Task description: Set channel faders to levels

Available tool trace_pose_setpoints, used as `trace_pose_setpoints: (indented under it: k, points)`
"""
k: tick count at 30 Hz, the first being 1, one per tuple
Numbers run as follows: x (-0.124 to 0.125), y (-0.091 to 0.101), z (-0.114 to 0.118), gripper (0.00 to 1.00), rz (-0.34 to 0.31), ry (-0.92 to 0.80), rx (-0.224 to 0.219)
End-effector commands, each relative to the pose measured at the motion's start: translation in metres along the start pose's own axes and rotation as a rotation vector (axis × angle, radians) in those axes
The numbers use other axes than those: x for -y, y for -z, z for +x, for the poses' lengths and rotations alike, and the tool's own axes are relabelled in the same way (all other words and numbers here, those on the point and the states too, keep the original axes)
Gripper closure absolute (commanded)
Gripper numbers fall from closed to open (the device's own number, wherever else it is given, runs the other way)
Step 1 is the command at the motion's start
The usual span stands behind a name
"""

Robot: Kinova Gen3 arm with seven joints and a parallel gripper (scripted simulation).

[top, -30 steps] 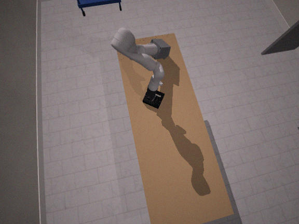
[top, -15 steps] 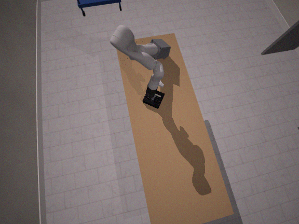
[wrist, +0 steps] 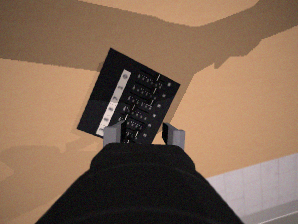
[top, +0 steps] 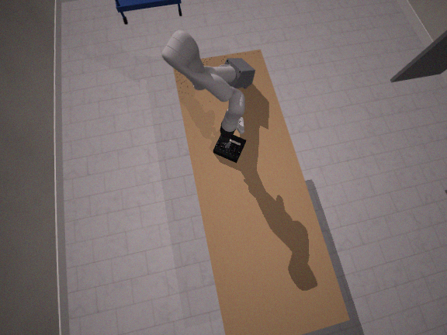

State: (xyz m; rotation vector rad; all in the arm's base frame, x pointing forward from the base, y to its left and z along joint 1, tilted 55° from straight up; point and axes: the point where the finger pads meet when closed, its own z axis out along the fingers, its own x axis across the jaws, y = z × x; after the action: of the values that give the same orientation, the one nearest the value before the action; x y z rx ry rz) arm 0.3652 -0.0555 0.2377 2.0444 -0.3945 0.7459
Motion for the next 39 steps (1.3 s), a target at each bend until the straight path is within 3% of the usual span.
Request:
trace_pose_setpoints:
  k: [1,12,14,24,39]
  points:
    - [0.004,0.007,0.001,0.00,0.014,-0.094,-0.002]
    - [0.007,0.024,-0.003,0.00,0.037,-0.597,0.066]
    - [0.007,0.024,-0.003,0.00,0.037,-0.597,0.066]
    - [0.009,0.037,-0.007,0.00,0.046,-0.969,0.128]
    - [0.011,0.047,-0.011,0.00,0.046,-1.245,0.182]
